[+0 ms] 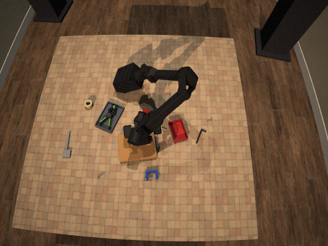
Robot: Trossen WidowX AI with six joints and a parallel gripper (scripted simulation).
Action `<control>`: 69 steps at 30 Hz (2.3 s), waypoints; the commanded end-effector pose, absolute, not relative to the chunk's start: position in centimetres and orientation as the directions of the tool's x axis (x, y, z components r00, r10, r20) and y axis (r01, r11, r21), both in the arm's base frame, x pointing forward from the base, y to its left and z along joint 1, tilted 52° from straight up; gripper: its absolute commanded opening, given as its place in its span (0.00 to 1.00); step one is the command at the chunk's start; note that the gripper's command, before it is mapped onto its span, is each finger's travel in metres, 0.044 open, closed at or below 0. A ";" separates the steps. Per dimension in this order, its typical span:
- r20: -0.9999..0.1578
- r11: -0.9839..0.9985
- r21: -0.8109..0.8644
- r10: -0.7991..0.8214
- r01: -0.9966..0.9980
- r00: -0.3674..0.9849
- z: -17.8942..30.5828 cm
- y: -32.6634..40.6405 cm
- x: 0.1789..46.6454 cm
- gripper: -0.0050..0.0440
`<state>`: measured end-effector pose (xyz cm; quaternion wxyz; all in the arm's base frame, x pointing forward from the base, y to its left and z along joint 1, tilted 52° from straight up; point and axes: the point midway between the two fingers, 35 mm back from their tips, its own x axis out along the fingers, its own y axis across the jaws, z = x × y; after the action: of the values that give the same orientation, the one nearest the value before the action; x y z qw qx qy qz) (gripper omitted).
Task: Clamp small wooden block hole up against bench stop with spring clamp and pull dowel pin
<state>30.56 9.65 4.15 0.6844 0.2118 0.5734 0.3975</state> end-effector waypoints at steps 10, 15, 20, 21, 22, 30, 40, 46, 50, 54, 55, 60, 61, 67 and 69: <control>-0.619 0.597 0.744 0.785 -0.300 0.029 5.4 8.2 30.5 0.10; -0.619 0.597 0.744 0.785 -0.300 0.029 5.9 7.5 30.5 0.10; -0.618 0.596 0.744 0.786 -0.301 0.028 6.7 6.5 30.4 0.10; -0.618 0.596 0.745 0.786 -0.301 0.028 6.8 6.3 30.4 0.10; -0.617 0.596 0.745 0.786 -0.301 0.028 7.0 6.1 30.4 0.10; -0.614 0.593 0.747 0.788 -0.301 0.028 7.9 5.0 30.2 0.10; -0.612 0.602 0.770 0.791 -0.212 0.026 7.6 5.1 30.4 0.10; -0.612 0.610 0.783 0.790 -0.119 0.026 7.5 5.0 30.7 0.10; -0.612 0.612 0.786 0.790 -0.087 0.026 7.4 5.0 30.8 0.10; -0.612 0.613 0.790 0.790 -0.024 0.026 7.4 4.9 31.0 0.10; -0.613 0.613 0.790 0.790 -0.008 0.026 7.3 4.9 31.0 0.10; -0.613 0.610 0.789 0.790 0.071 0.026 7.2 4.8 31.3 0.10; -0.613 0.609 0.788 0.790 0.087 0.026 7.2 4.8 31.3 0.10; -0.613 0.603 0.783 0.790 0.149 0.026 7.1 4.7 31.5 0.10; -0.613 0.600 0.780 0.789 0.181 0.027 7.1 4.6 31.6 0.10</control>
<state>31.35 4.78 7.21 0.6211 0.3577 0.6447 0.2657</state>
